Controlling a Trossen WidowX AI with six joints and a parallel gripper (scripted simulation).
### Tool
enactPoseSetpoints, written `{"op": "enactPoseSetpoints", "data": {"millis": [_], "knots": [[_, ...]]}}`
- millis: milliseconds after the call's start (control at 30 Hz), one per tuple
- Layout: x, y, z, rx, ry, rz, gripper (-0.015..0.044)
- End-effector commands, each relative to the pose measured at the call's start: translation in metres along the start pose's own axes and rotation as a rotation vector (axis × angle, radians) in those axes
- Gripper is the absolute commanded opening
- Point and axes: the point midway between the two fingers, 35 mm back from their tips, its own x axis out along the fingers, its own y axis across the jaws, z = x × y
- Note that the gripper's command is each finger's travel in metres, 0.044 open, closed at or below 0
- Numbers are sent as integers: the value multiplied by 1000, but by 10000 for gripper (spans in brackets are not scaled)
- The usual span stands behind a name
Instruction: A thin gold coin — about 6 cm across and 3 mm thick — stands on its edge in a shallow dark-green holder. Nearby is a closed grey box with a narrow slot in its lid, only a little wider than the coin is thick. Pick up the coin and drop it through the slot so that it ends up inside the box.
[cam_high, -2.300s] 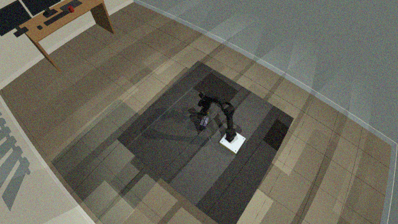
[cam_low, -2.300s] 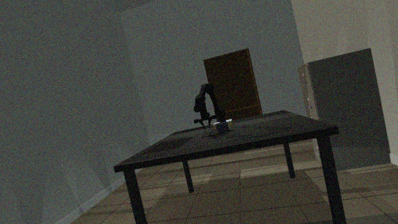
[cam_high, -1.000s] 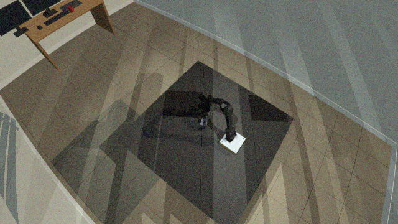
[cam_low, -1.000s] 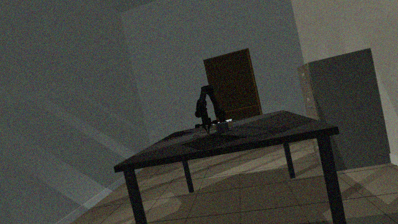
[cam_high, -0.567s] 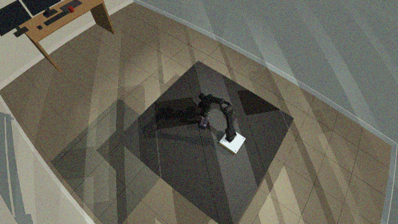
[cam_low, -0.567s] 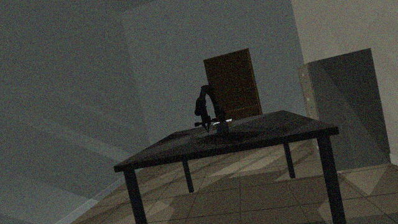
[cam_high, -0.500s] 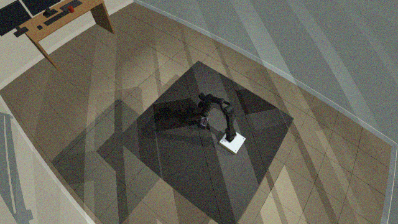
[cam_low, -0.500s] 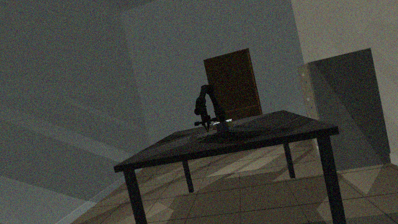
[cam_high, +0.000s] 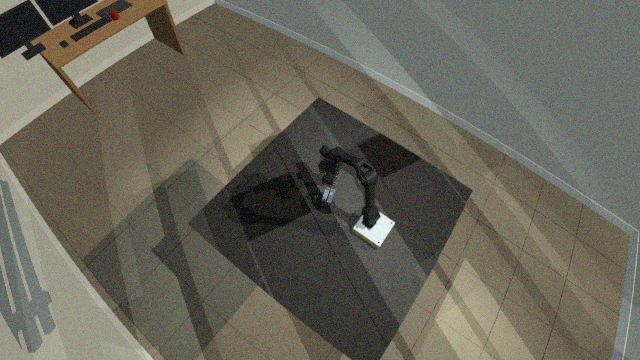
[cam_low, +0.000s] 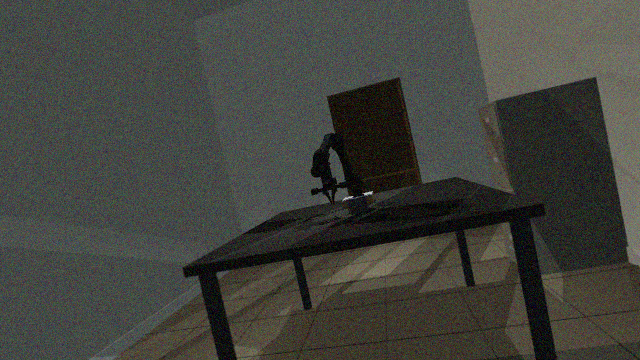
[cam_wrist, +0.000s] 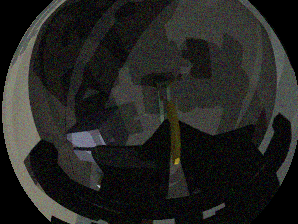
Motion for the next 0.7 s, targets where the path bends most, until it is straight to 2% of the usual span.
{"op": "enactPoseSetpoints", "data": {"millis": [0, 400, 667], "knots": [[-13, -1, 1, 2, -10, -7, 0], [-37, 1, -2, 7, -10, -7, 0], [-37, 2, 0, 256, -11, -6, 0]]}}
